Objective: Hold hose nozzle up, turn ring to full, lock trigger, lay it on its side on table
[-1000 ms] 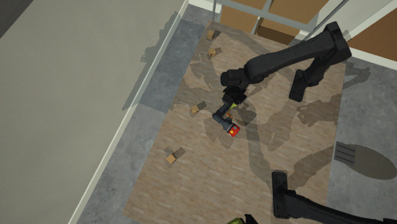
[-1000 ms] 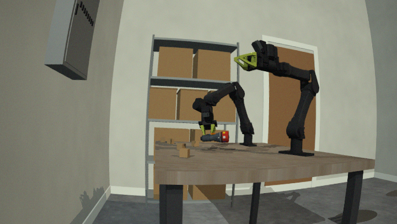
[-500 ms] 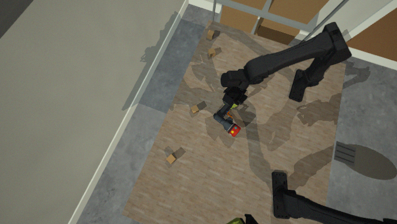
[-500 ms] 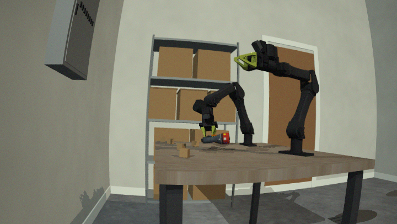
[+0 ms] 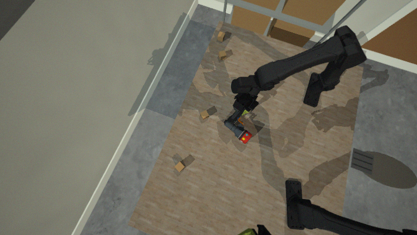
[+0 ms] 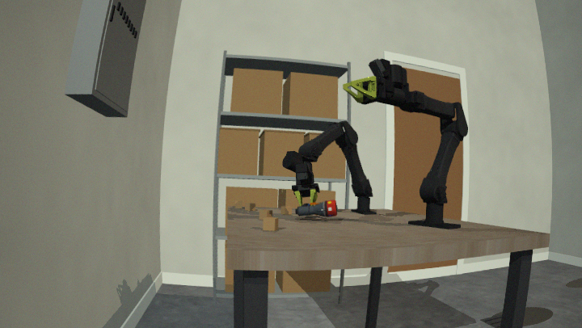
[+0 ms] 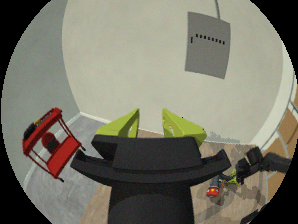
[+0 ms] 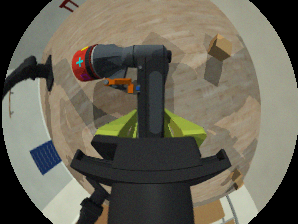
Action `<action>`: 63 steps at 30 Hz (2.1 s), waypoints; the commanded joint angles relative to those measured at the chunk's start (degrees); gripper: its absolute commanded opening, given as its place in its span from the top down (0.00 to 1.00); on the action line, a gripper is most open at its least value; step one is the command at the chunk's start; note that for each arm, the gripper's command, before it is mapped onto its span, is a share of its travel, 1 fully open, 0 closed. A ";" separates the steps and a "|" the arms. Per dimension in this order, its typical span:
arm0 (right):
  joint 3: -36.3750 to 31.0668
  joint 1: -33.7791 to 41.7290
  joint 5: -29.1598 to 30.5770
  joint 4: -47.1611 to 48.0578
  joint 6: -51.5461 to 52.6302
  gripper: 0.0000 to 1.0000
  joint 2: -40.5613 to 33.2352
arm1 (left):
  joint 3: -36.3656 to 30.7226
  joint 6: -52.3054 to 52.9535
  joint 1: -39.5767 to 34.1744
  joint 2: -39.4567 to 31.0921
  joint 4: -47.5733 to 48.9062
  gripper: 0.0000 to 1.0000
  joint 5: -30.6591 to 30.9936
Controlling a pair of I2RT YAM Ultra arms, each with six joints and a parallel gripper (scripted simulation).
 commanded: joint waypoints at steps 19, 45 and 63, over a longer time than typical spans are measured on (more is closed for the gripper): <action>-1.38 0.24 -2.74 6.45 0.30 0.65 -0.01 | 2.24 0.50 -0.46 -0.36 0.40 0.63 -0.21; -0.85 0.12 -2.98 6.82 0.30 0.50 -0.12 | 2.24 0.50 -0.46 -0.36 0.40 0.63 -0.21; -0.23 -2.30 -3.54 -0.84 -2.26 0.50 -3.96 | 2.24 0.50 -0.46 -0.36 0.40 0.63 -0.21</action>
